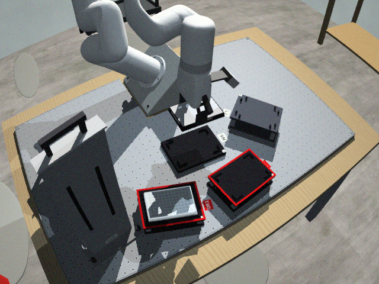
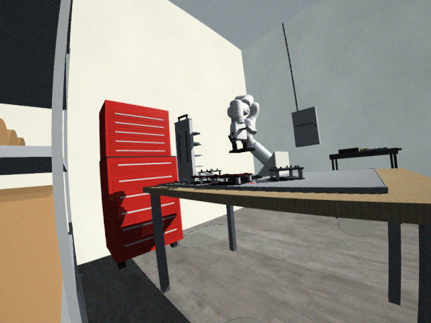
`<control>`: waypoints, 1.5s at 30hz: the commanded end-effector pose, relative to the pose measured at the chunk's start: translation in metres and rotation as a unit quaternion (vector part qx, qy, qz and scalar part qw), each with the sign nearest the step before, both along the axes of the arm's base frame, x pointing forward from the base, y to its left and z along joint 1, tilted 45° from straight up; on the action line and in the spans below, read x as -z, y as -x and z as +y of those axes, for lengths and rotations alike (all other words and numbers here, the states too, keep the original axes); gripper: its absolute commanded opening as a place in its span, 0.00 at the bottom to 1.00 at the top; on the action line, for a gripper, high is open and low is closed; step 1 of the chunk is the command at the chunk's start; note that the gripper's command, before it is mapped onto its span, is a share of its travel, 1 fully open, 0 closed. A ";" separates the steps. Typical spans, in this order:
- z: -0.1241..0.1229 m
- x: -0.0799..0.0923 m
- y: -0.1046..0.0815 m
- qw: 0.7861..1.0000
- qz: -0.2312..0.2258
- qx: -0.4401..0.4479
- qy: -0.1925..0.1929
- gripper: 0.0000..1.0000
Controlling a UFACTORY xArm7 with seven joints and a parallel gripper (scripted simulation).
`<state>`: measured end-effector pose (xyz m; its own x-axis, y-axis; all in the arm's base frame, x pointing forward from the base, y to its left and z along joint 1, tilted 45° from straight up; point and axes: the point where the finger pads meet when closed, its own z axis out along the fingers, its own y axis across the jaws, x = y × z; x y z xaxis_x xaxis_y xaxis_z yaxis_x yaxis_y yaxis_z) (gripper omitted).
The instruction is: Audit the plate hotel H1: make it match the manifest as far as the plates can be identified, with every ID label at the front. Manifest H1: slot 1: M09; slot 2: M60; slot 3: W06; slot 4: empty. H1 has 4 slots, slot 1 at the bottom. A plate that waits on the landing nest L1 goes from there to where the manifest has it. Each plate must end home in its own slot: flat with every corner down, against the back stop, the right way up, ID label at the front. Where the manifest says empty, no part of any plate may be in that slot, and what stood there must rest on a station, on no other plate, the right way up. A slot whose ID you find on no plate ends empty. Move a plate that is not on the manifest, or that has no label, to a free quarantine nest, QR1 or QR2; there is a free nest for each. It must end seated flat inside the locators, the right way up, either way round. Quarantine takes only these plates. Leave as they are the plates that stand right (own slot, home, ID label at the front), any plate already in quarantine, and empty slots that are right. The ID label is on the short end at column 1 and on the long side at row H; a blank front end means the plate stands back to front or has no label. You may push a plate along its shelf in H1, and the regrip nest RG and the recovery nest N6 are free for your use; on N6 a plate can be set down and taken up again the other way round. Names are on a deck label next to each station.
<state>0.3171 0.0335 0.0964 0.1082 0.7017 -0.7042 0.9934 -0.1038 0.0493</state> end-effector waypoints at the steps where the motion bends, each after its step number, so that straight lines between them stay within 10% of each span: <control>1: 0.013 -0.013 -0.001 1.000 -0.001 -0.001 -0.001 0.00; 45: 0.102 -0.103 -0.006 1.000 -0.001 -0.001 -0.001 0.00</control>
